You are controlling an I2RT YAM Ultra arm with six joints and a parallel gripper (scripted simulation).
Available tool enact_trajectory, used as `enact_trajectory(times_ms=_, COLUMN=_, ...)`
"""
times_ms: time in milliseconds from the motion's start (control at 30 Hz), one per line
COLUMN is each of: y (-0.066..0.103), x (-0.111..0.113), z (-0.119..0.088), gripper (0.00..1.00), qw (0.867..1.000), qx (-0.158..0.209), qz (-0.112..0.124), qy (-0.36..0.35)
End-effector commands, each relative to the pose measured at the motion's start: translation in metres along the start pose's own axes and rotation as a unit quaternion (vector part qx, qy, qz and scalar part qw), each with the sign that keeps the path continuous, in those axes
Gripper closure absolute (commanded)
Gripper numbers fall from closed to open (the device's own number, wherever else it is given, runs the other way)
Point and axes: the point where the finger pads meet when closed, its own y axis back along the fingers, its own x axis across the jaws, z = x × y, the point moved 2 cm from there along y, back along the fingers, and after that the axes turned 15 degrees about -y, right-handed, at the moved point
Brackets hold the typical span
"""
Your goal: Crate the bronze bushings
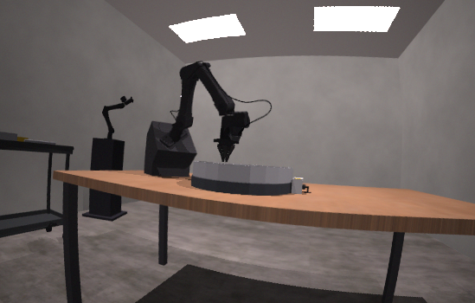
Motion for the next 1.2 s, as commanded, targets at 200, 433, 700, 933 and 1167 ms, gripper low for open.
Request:
enact_trajectory(times_ms=200, y=0.0063, x=0.0057, z=0.0088, gripper=0.85, qw=1.000, qx=-0.012, qz=0.015, qy=-0.006)
enact_trajectory(times_ms=433, y=0.0063, x=0.0057, z=0.0088, gripper=0.85, qw=1.000, qx=-0.012, qz=0.015, qy=-0.006)
enact_trajectory(times_ms=700, y=0.0063, x=0.0057, z=0.0088, gripper=0.85, qw=1.000, qx=-0.012, qz=0.015, qy=-0.006)
enact_trajectory(times_ms=933, y=0.0074, x=0.0060, z=0.0105, gripper=0.85, qw=1.000, qx=-0.013, qz=0.016, qy=-0.007)
enact_trajectory(times_ms=1167, y=0.0111, x=0.0072, z=0.0125, gripper=0.85, qw=1.000, qx=-0.013, qz=0.018, qy=-0.006)
